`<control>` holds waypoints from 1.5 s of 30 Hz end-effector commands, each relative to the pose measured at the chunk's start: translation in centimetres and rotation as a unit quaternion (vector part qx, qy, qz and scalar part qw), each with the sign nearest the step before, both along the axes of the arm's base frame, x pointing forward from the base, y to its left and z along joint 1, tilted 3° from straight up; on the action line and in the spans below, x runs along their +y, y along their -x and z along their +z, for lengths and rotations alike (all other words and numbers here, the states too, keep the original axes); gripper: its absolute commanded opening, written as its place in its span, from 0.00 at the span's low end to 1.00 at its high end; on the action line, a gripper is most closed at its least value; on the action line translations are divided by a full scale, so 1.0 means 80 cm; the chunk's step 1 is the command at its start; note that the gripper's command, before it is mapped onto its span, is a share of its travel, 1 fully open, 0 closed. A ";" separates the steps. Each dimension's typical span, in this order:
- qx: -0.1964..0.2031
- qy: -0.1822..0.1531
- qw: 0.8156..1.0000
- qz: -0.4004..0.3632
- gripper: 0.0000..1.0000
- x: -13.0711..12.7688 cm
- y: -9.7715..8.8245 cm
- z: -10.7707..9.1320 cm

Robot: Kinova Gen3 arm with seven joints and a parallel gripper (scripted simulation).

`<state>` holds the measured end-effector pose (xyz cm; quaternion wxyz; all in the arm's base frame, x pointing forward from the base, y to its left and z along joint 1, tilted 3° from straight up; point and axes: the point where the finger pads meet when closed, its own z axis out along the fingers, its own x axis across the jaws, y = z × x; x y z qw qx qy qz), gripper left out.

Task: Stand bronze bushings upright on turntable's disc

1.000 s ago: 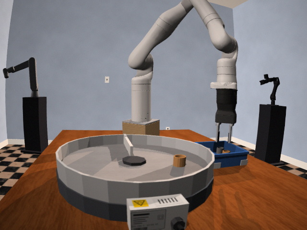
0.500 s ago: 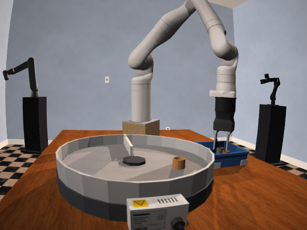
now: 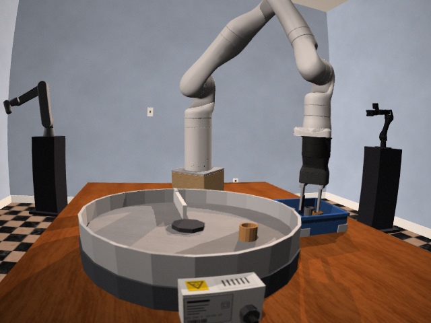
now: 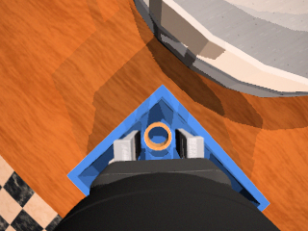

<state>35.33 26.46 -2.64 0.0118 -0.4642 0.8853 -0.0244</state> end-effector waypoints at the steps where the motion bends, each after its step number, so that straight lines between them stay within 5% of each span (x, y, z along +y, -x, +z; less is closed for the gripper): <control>1: -0.001 -0.001 1.000 0.000 0.76 0.001 -0.001 0.001; 45: -0.001 -0.001 1.000 0.000 0.76 0.000 -0.002 -0.024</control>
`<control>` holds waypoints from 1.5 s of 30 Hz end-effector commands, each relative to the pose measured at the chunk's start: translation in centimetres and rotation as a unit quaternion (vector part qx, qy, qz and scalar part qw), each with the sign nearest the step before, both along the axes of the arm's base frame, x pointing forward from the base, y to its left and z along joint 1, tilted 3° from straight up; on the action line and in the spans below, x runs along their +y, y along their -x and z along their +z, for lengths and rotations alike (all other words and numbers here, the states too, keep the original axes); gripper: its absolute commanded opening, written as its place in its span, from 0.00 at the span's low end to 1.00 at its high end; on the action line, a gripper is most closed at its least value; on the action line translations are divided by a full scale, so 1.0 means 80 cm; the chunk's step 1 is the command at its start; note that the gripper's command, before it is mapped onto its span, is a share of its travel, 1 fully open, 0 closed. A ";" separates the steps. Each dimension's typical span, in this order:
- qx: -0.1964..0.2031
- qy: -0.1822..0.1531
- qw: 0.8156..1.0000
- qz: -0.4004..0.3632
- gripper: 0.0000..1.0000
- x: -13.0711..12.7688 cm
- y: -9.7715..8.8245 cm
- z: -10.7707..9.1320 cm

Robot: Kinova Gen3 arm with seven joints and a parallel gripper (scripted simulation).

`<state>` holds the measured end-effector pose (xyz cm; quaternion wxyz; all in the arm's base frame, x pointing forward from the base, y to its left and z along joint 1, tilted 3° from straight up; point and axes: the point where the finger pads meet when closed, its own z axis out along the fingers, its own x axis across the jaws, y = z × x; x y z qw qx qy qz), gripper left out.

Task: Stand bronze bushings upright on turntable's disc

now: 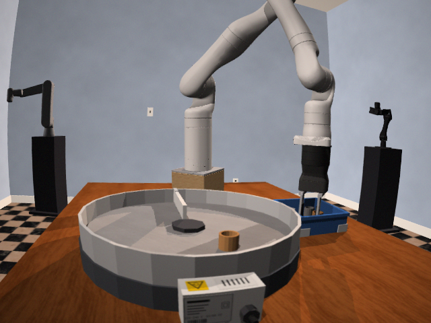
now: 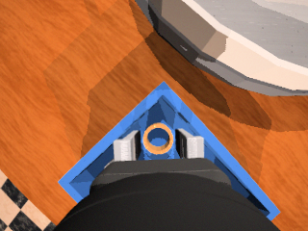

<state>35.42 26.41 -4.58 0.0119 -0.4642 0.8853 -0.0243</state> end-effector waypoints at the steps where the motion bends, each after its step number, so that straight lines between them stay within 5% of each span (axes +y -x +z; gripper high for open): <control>1: -0.001 -0.001 1.000 0.000 0.76 0.001 -0.001 0.001; 31: -0.001 -0.001 1.000 0.000 0.76 0.001 -0.001 0.000; 45: -0.001 -0.001 1.000 0.000 0.76 0.000 -0.002 -0.026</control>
